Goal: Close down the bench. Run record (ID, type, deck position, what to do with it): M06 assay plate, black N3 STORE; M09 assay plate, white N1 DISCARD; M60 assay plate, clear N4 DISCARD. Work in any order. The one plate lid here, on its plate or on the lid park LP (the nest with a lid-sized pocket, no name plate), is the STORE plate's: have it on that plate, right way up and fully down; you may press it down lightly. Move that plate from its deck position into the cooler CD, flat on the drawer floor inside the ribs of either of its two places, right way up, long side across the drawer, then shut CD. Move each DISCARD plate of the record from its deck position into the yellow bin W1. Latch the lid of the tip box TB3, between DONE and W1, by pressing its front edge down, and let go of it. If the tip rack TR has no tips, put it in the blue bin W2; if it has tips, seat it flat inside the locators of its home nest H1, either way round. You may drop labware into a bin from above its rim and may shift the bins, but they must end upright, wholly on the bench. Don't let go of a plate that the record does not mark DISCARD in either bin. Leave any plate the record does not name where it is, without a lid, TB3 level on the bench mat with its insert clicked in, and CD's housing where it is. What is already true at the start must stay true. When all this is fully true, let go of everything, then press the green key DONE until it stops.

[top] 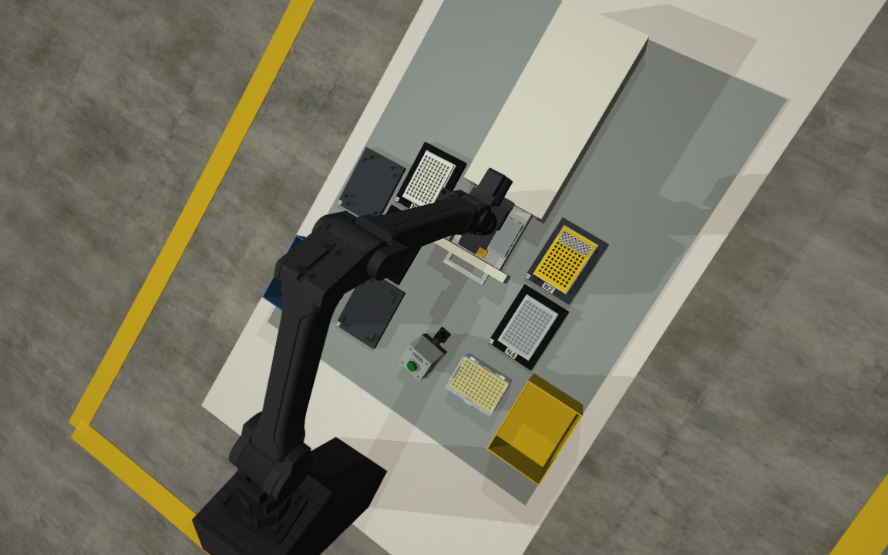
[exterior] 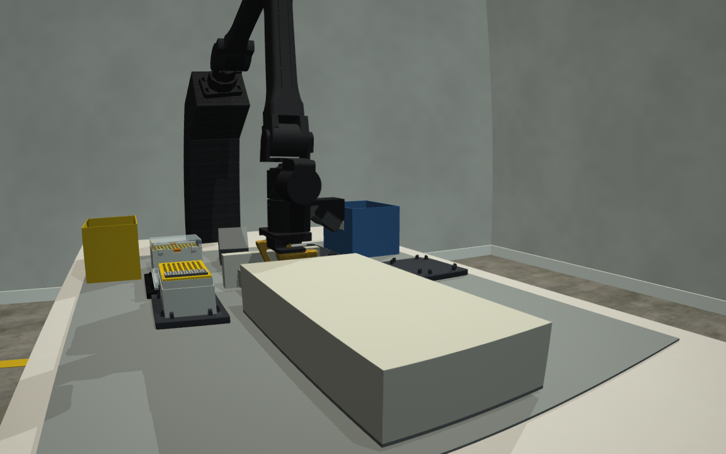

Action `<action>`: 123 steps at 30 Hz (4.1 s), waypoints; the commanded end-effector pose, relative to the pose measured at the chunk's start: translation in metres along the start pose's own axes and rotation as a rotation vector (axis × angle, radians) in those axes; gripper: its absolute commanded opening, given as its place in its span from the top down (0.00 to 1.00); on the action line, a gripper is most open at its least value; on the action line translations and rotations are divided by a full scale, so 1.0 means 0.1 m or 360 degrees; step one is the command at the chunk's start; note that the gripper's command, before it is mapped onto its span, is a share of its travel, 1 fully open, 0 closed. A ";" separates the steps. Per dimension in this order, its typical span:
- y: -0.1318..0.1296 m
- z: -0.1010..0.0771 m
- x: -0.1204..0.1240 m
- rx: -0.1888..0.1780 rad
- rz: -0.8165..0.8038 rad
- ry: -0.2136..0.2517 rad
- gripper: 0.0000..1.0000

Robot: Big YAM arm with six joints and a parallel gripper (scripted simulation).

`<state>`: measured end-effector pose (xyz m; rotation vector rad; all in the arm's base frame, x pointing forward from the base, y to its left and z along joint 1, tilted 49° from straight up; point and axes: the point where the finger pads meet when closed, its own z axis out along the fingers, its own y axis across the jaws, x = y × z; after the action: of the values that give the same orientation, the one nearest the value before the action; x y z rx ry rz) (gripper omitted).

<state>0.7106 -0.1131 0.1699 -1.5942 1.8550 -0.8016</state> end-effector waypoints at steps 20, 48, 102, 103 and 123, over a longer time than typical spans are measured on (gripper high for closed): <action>-0.15 -0.44 -0.02 0.0046 0.0004 -0.0003 0.00; -0.14 -0.79 0.03 0.0046 0.0003 0.0004 0.00; -0.10 -1.19 0.03 0.0015 -0.0007 0.0004 0.00; -0.10 -1.19 0.03 0.0014 -0.0007 0.0004 0.00; -0.04 -1.22 0.03 0.0006 -0.0007 0.0004 0.00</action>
<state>0.6245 -0.1017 0.2519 -1.5865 1.8500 -0.8084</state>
